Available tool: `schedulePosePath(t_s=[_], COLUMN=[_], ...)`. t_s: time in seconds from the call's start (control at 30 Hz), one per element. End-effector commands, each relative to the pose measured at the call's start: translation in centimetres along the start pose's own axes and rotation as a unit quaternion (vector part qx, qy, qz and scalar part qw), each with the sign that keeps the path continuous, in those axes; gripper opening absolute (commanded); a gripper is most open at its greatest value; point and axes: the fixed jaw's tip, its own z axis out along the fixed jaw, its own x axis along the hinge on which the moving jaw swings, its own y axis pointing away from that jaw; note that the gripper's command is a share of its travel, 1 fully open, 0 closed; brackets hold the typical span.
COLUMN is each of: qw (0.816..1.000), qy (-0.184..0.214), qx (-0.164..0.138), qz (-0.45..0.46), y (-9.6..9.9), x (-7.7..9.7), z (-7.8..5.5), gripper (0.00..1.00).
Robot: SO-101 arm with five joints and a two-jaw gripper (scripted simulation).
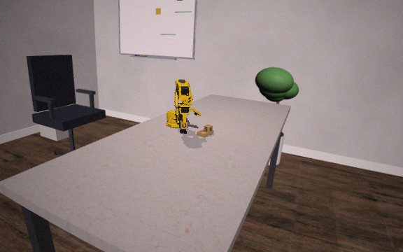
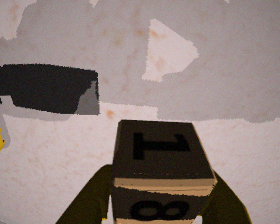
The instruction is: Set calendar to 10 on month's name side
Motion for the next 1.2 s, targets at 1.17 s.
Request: schedulePosePath(t_s=[1.17], qw=[1.0], qy=[-0.001], qx=[0.021], qz=[0.009], y=[-0.4], x=[0.1], z=[0.8], gripper=[0.0])
